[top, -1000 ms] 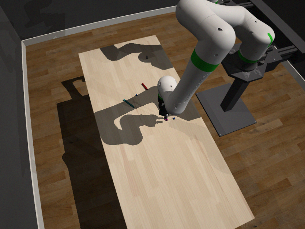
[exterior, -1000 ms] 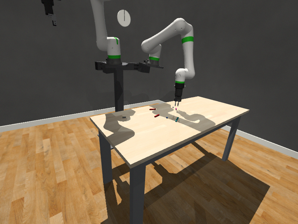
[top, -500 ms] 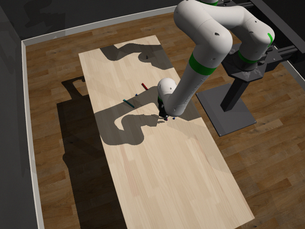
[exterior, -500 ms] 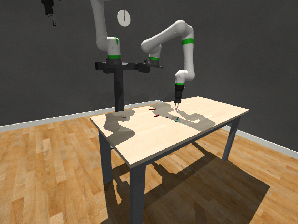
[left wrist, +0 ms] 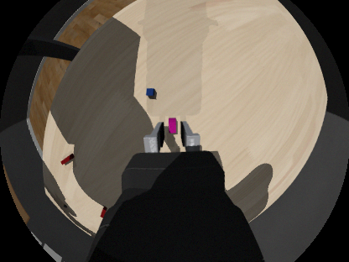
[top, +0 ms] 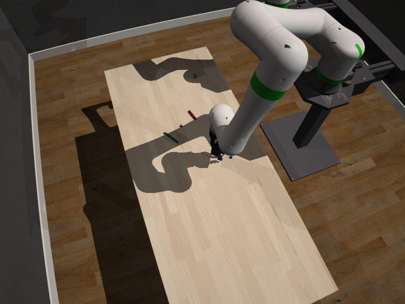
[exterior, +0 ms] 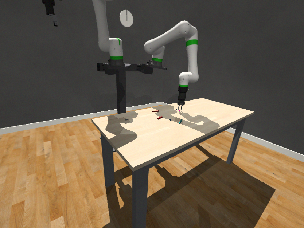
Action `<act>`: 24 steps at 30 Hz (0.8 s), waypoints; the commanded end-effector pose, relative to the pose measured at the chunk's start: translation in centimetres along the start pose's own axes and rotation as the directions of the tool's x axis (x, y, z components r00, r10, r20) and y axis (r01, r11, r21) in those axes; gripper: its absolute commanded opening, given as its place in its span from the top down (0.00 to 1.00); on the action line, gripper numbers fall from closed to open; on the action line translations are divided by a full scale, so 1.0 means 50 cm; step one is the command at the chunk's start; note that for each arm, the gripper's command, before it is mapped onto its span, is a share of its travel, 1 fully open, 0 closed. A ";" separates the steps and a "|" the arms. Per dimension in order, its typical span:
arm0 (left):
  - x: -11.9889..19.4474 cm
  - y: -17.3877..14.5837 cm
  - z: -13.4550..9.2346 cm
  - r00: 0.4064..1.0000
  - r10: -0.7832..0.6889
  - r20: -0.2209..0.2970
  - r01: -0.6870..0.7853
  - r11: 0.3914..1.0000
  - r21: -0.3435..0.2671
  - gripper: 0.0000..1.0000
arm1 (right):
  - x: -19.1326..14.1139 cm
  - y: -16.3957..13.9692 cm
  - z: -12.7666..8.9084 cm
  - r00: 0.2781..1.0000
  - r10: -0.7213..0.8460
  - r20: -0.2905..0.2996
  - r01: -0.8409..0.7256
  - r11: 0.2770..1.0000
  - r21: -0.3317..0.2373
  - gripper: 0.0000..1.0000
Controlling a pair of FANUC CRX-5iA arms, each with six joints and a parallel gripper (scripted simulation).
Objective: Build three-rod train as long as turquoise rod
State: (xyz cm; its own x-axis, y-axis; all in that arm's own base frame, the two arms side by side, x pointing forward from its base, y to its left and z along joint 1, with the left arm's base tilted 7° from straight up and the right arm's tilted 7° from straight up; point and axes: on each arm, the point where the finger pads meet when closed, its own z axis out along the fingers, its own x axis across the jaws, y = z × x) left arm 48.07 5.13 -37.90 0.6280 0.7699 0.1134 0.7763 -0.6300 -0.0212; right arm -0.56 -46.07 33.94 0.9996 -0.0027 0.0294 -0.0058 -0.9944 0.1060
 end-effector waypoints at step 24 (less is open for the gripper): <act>0.001 0.001 0.014 1.000 0.000 -0.001 0.000 1.000 -0.001 0.46 | 0.000 0.001 -0.002 1.000 0.000 0.000 0.000 1.000 -0.002 0.00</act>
State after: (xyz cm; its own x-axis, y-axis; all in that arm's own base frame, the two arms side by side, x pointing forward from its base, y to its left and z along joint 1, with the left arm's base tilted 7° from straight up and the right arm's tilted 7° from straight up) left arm 48.11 5.19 -38.50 0.6280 0.7699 0.1133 0.7763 -0.6300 -0.0212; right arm -0.56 -46.07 33.94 0.9996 -0.0027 0.0294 -0.0058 -0.9944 0.1060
